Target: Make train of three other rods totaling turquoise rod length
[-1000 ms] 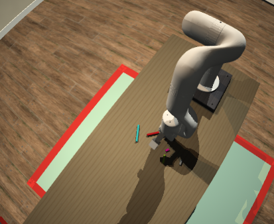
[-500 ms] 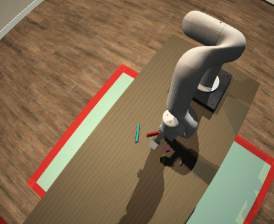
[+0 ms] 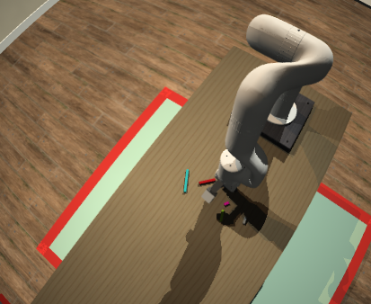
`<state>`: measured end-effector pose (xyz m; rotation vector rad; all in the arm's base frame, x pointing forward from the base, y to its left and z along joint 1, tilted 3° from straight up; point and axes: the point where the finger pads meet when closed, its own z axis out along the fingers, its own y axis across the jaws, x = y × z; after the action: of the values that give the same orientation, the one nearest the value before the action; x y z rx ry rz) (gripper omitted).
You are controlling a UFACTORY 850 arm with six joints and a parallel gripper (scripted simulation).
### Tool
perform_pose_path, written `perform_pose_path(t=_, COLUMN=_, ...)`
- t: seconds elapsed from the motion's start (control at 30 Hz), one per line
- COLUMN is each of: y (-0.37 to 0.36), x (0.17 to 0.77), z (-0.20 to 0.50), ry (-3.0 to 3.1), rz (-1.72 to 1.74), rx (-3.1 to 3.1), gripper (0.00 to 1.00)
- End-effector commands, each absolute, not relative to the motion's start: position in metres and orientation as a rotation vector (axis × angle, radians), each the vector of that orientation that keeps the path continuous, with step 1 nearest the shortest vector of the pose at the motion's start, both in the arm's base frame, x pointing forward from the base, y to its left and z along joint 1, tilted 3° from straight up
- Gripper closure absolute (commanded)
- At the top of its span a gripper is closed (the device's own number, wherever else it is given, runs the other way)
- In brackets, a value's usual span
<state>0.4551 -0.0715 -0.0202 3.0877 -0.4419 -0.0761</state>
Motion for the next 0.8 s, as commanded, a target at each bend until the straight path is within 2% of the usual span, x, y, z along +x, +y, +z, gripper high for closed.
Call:
perform_pose_path(t=0.0, y=-0.072, x=0.456, z=-0.02, ry=-0.442, rz=-0.073, rx=3.088, gripper=0.96)
perform_pose_path(t=0.77, y=-0.072, x=0.455, z=-0.032, ry=-0.442, rz=-0.073, rx=3.088, gripper=0.96)
